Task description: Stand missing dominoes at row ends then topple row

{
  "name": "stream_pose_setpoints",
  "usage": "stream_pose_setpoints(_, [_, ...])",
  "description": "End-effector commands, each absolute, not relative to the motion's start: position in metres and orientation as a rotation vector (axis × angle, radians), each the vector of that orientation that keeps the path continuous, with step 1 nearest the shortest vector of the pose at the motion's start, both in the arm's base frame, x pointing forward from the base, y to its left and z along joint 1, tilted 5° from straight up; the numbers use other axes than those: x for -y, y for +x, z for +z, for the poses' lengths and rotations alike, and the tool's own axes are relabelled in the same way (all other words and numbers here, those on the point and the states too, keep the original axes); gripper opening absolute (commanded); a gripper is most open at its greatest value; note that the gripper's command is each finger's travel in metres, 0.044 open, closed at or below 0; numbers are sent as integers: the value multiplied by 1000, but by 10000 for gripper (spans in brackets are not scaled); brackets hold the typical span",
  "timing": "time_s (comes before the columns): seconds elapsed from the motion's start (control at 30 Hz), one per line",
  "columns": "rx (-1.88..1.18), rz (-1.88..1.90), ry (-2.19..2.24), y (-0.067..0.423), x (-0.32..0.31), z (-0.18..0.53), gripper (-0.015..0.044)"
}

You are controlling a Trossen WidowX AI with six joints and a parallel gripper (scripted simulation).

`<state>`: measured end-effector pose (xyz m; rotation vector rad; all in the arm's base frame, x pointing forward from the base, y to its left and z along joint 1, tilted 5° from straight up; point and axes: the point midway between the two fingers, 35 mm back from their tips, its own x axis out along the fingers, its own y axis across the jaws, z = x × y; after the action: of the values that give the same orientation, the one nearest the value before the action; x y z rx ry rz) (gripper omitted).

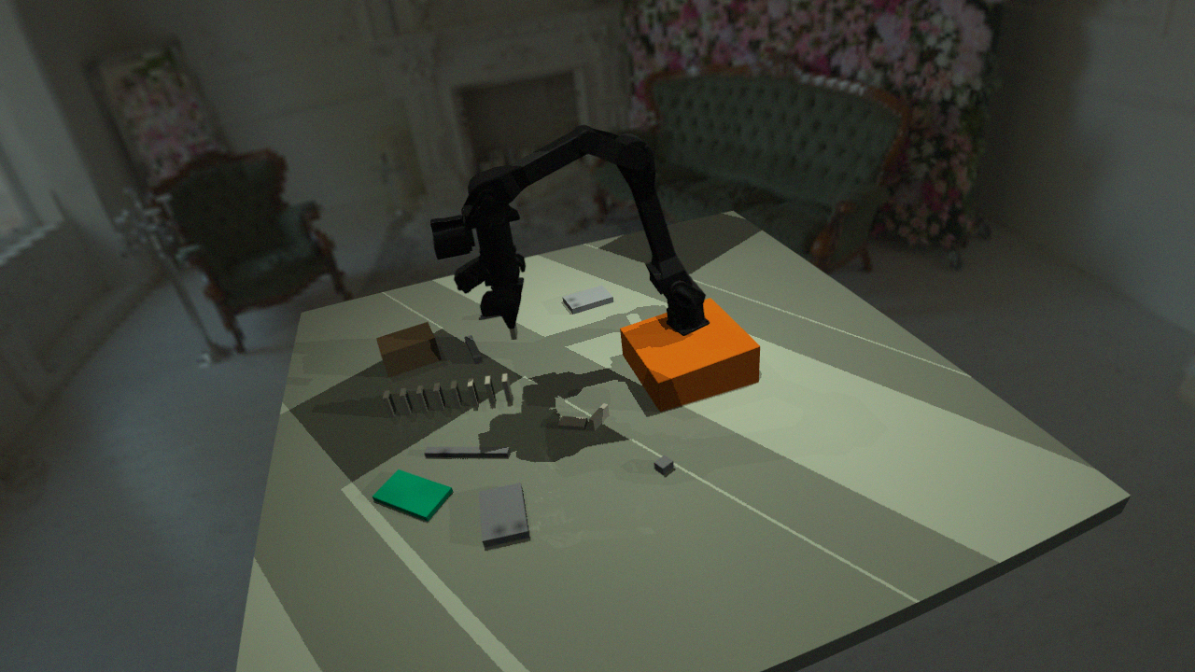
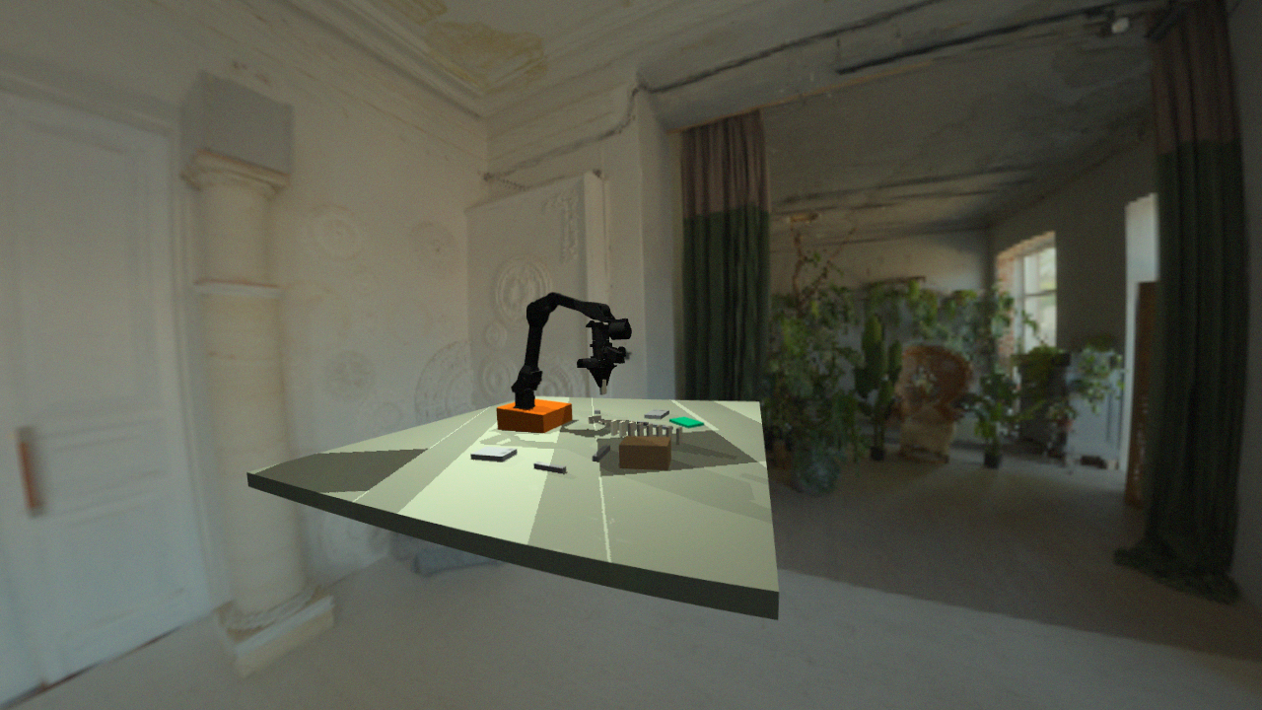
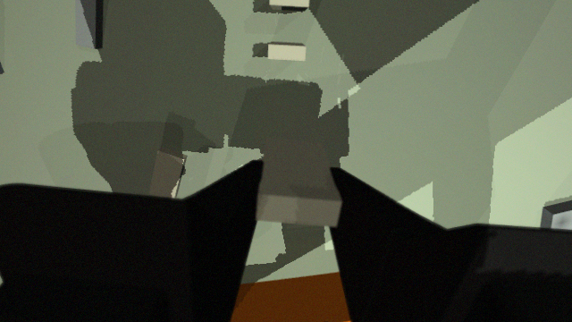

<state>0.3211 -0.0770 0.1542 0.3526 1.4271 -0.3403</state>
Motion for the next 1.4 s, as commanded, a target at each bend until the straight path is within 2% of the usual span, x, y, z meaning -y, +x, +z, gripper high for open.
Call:
stream_pose_setpoints(0.0, [-1442, -305, 303, 325, 73, 153, 107])
stream_pose_setpoints(0.2, [-1442, -305, 303, 326, 74, 149, 107])
stream_pose_setpoints(0.93, [-1442, -305, 303, 339, 76, 25, 107])
stream_pose_setpoints(1.37, [-1442, -305, 303, 338, 76, 22, 107])
